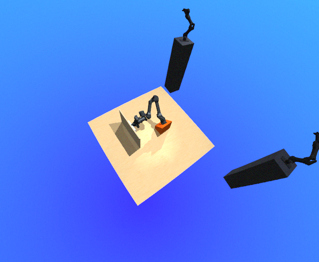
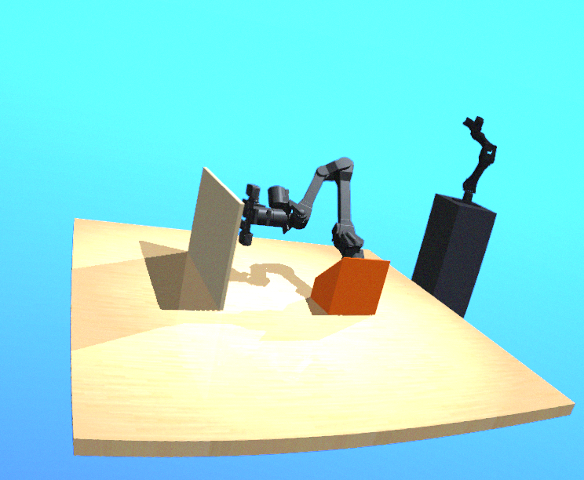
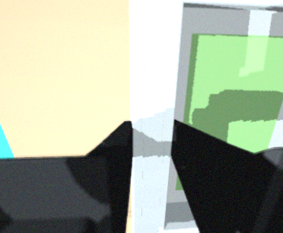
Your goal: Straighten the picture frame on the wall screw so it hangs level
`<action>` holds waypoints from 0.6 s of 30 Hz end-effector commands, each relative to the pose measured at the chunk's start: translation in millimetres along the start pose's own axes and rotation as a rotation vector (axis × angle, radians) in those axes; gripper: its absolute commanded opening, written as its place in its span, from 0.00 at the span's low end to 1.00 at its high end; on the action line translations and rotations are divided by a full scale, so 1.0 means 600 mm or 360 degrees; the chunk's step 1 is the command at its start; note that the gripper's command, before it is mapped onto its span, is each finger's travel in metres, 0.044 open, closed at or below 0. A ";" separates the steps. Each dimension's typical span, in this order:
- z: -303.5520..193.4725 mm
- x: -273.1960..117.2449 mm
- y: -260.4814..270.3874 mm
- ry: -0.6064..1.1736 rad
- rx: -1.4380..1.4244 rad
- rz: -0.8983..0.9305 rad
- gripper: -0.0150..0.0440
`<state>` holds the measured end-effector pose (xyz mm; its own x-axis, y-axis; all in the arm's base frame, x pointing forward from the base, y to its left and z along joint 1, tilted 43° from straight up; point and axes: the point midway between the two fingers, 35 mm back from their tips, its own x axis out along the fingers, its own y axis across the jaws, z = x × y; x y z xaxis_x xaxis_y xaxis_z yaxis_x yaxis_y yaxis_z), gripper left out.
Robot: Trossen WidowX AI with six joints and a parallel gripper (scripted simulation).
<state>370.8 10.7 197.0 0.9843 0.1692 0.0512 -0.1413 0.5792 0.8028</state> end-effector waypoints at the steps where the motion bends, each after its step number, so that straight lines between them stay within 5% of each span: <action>1: 0.000 0.000 0.000 -0.0004 -0.0017 0.0001 0.25; 18: 0.000 0.000 0.000 -0.0006 -0.0175 0.0001 0.25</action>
<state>370.8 11.0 196.8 0.9840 0.1701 0.0526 -0.1519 0.6481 0.7462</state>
